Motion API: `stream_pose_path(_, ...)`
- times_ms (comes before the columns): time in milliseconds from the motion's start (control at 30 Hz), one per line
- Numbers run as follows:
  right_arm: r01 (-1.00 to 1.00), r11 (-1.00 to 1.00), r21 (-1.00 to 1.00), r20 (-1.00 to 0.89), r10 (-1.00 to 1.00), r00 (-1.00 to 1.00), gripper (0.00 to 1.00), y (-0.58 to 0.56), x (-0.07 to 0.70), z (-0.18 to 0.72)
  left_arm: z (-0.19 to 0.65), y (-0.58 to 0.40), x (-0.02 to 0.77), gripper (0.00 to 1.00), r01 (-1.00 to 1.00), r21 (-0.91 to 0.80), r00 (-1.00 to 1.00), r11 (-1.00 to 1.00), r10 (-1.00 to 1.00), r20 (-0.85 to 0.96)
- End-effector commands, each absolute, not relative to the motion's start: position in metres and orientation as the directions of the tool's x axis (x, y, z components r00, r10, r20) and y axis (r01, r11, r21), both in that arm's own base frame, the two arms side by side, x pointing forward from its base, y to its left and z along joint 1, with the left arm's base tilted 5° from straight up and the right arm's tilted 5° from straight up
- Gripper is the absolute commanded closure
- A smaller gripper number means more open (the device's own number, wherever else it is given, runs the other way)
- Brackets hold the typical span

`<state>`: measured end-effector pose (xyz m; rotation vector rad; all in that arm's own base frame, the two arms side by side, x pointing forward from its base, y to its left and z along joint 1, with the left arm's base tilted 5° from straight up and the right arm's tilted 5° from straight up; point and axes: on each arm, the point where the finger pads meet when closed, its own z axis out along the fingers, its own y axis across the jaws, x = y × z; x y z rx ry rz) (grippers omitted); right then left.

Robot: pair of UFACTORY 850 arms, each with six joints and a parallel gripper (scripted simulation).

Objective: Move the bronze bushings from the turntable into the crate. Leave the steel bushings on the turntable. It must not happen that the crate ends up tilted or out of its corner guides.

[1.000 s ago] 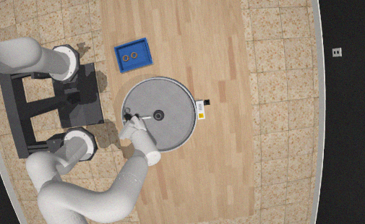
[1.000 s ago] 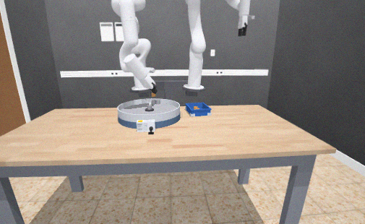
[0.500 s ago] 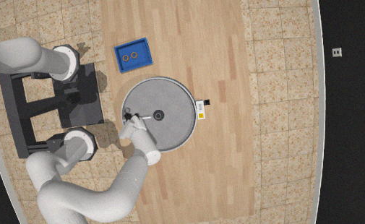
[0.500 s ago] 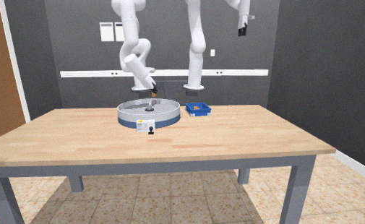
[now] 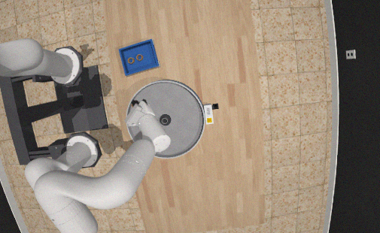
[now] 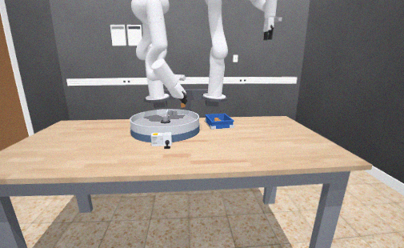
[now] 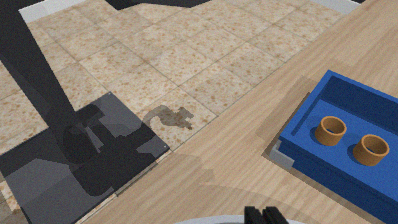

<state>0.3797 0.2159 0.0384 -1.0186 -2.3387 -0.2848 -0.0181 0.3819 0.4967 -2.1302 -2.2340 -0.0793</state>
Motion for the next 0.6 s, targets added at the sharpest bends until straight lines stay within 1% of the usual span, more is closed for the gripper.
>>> stream_pose_path(0,0.726,0.687,-0.031,0.575,0.607,-0.549,1.0,0.248,0.393,0.035,0.498,0.382,-0.018,0.0,0.999,0.0,-0.047,0.048,0.996,0.077)
stream_pose_path(433,0.726,0.687,-0.031,0.576,0.606,-0.549,1.0,0.368,0.436,0.028,0.498,0.382,-0.018,0.0,0.999,0.0,-0.047,0.048,0.996,0.077)
stream_pose_path(567,0.726,0.687,-0.031,0.576,0.606,-0.549,1.0,0.387,0.443,0.027,0.498,0.382,-0.018,0.0,0.999,0.0,-0.047,0.048,0.996,0.077)
